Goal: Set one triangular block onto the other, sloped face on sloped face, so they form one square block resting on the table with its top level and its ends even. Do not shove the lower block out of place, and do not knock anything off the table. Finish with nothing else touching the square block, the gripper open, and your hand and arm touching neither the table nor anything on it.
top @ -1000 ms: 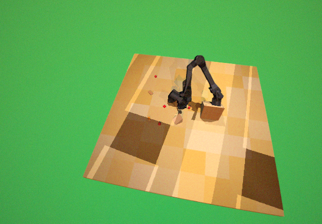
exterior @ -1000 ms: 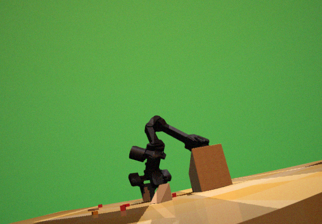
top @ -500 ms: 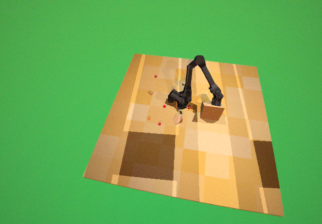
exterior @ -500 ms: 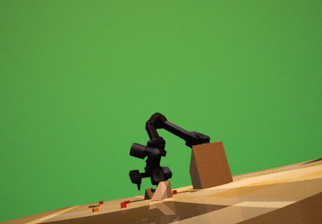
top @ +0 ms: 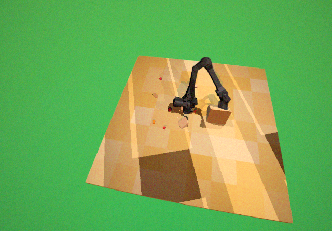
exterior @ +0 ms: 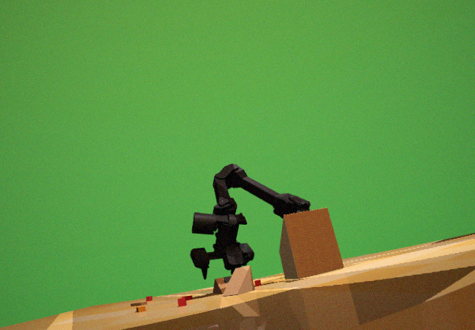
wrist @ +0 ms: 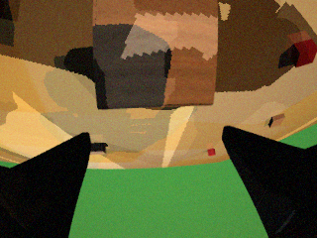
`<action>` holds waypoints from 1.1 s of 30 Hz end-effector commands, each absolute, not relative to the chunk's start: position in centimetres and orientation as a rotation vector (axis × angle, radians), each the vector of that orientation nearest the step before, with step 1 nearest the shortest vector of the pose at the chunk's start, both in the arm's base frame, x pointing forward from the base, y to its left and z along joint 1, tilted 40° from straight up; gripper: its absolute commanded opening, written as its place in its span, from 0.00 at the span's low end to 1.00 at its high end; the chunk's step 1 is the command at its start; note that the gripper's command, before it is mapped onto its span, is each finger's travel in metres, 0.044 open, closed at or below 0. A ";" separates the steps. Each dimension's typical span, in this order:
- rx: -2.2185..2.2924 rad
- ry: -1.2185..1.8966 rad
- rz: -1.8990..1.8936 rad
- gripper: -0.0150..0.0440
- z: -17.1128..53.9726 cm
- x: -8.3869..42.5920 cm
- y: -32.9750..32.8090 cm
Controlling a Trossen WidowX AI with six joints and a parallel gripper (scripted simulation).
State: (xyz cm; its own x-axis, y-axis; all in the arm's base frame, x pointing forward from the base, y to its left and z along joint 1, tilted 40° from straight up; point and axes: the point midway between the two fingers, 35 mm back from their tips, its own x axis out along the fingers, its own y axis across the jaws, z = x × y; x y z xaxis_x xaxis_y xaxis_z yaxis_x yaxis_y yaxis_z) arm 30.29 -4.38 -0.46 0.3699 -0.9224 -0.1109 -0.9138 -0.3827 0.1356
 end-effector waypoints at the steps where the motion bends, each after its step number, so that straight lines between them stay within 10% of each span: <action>1: 2.560 -1.707 -0.316 1.00 1.0 29.8 -2.2; 33: 2.499 -1.700 -0.271 1.00 7.7 29.2 0.6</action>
State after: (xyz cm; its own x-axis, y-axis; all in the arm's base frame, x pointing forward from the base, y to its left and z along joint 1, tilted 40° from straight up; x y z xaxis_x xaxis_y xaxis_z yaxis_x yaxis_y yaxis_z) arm 29.15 -0.07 6.11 0.3684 -0.9243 -0.0998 -0.9080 -0.3807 0.1747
